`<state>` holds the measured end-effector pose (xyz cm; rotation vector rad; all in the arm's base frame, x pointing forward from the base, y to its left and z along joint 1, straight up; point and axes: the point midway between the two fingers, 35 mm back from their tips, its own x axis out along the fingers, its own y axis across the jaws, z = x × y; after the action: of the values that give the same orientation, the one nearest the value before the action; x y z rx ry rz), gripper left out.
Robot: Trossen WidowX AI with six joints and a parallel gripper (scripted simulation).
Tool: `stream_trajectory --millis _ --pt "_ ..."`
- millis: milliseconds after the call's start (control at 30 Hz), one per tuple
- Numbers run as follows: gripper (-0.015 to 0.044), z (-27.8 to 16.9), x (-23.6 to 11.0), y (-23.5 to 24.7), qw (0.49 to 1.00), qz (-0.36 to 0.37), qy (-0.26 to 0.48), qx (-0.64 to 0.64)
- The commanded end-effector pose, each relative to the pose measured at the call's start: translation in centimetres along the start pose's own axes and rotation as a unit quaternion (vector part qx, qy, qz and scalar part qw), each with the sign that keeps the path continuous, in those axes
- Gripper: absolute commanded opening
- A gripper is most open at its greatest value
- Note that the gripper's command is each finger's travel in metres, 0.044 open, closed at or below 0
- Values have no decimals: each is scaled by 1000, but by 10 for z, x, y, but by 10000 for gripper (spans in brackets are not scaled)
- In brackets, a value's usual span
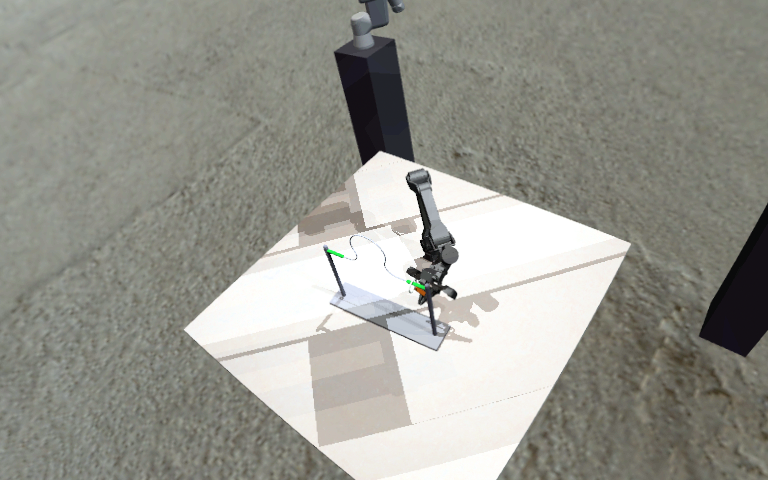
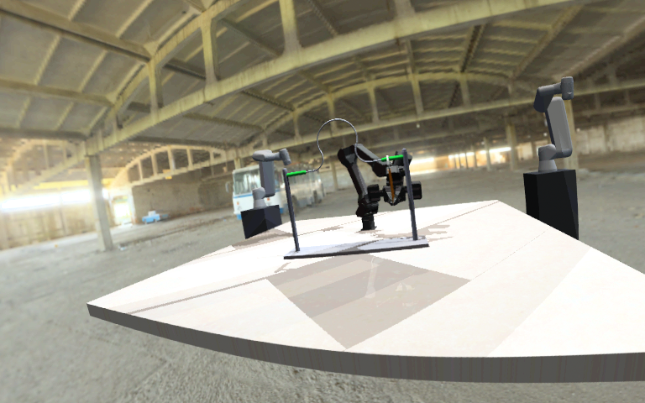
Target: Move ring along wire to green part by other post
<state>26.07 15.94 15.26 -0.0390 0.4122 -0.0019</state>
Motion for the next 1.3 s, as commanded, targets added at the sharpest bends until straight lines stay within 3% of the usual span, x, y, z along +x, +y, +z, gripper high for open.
stream_trajectory --millis 0,300,700,1267 --pt "-150 0 0 0 1000 -1 0 2" --pt "-150 0 0 0 1000 -1 0 2" --pt "160 0 -2 0 1000 0 0 0" --pt "160 -1 -50 0 1000 -1 2 2"
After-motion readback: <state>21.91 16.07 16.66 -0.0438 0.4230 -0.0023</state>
